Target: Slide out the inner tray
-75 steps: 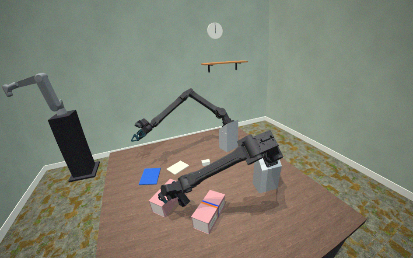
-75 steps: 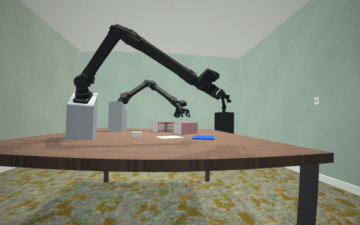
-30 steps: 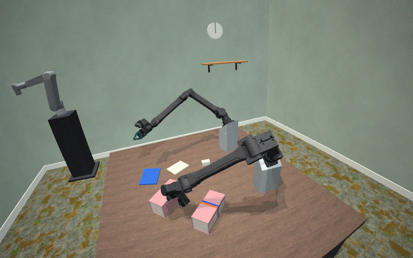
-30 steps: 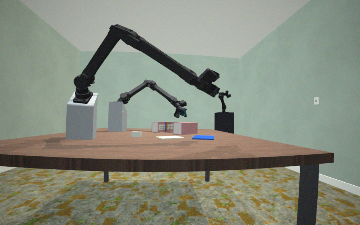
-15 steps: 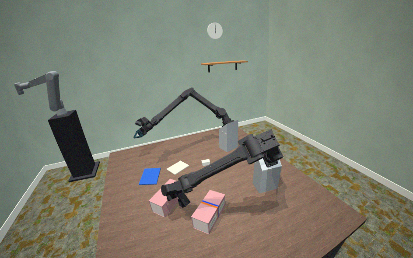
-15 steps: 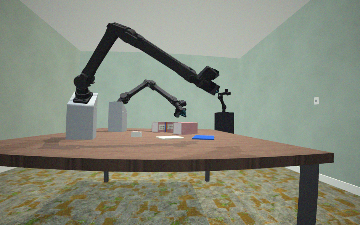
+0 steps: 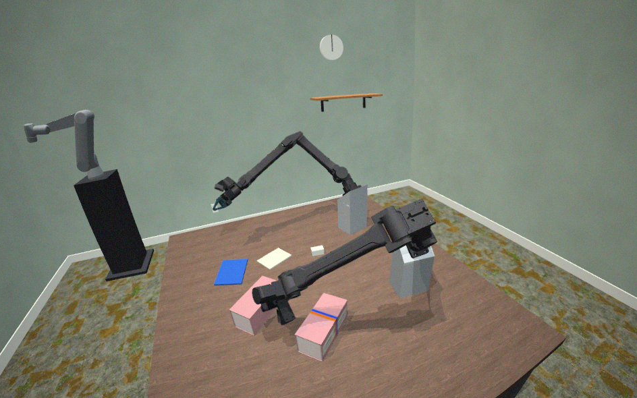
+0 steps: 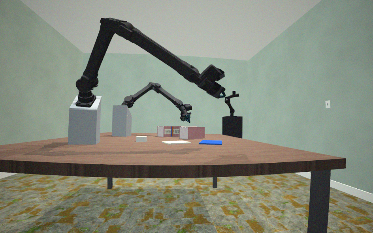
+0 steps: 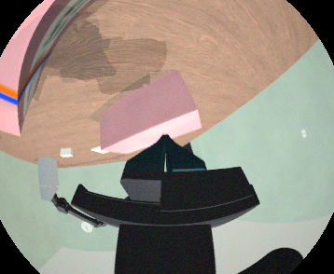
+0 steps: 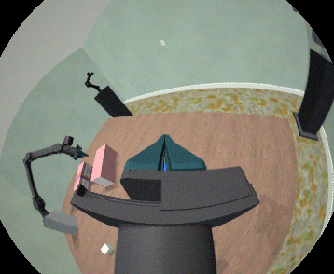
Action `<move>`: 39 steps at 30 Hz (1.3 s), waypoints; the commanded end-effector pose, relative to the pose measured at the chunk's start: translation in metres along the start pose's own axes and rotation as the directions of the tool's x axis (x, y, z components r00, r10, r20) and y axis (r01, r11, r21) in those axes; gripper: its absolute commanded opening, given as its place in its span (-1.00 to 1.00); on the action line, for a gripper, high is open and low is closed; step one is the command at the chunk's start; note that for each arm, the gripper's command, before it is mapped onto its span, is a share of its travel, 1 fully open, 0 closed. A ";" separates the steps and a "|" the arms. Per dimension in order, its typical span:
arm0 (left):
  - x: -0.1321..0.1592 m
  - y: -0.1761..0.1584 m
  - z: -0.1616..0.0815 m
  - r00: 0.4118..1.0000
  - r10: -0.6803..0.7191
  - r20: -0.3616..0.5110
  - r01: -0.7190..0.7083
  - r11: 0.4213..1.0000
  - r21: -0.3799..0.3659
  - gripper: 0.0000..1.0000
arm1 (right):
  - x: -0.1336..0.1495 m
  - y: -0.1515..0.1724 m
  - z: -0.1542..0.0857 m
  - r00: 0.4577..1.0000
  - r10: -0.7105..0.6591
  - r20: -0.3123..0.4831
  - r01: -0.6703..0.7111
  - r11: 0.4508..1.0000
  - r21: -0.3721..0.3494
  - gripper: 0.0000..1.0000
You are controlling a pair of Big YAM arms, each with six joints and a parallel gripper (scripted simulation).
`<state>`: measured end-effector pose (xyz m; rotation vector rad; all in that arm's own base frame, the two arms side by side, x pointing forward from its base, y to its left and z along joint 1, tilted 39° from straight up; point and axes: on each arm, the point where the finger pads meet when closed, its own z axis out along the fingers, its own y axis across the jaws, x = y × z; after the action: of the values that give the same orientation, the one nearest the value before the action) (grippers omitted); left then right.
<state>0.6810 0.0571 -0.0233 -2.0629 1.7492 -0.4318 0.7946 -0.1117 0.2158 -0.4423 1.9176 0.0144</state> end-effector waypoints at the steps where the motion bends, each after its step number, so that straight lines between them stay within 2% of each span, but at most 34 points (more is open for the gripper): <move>1: -0.020 -0.013 -0.020 0.994 0.109 0.030 -0.109 0.994 0.012 -1.00 | -0.014 -0.024 -0.034 0.999 -0.036 0.002 0.036 0.998 0.049 -1.00; 8: -0.037 -0.004 -0.030 0.960 0.267 0.087 -0.264 0.964 -0.040 -1.00 | -0.008 -0.044 -0.073 0.997 -0.061 -0.037 0.064 0.992 0.111 -1.00; 10: -0.037 -0.004 -0.030 0.960 0.267 0.087 -0.264 0.964 -0.040 -1.00 | -0.008 -0.044 -0.073 0.997 -0.061 -0.037 0.064 0.992 0.111 -1.00; 11: -0.032 0.007 -0.020 0.950 0.301 0.084 -0.296 0.953 -0.068 -1.00 | 0.007 -0.045 -0.070 0.997 -0.055 -0.058 0.061 0.992 0.110 -1.00; 12: -0.038 0.017 -0.011 0.944 0.318 0.087 -0.309 0.946 -0.097 -1.00 | 0.006 -0.044 -0.073 0.996 -0.055 -0.063 0.062 0.992 0.113 -1.00; 13: -0.043 0.006 -0.027 0.938 0.333 0.102 -0.326 0.942 -0.079 -1.00 | 0.002 -0.048 -0.082 0.996 -0.061 -0.063 0.069 0.990 0.126 -1.00; 15: -0.049 0.001 -0.037 0.920 0.373 0.119 -0.365 0.927 -0.085 -1.00 | -0.002 -0.055 -0.099 0.995 -0.073 -0.068 0.083 0.985 0.149 -1.00; 25: -0.072 0.012 -0.054 0.800 0.582 0.147 -0.553 0.809 -0.197 -1.00 | 0.010 -0.076 -0.155 0.986 -0.102 -0.133 0.130 0.965 0.228 -1.00; 27: -0.072 0.012 -0.054 0.800 0.582 0.147 -0.553 0.809 -0.197 -1.00 | 0.010 -0.076 -0.155 0.986 -0.102 -0.133 0.130 0.965 0.228 -1.00; 28: -0.068 0.022 -0.044 0.780 0.612 0.132 -0.578 0.785 -0.222 -1.00 | 0.022 -0.075 -0.152 0.984 -0.097 -0.151 0.130 0.966 0.225 -1.00; 29: -0.076 0.034 -0.035 0.770 0.627 0.119 -0.586 0.769 -0.257 -1.00 | 0.020 -0.075 -0.158 0.983 -0.098 -0.154 0.132 0.964 0.231 -1.00; 31: -0.080 0.019 -0.059 0.741 0.656 0.142 -0.615 0.748 -0.247 -1.00 | 0.016 -0.080 -0.174 0.981 -0.107 -0.160 0.146 0.957 0.252 -1.00; 39: -0.100 0.026 -0.076 0.604 0.789 0.117 -0.721 0.603 -0.343 -1.00 | 0.030 -0.091 -0.221 0.968 -0.121 -0.221 0.187 0.933 0.307 -1.00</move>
<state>0.6085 0.1302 0.0109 -1.3041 2.3317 0.3044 0.6356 -0.2389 0.2754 -0.3743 2.0319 -0.4083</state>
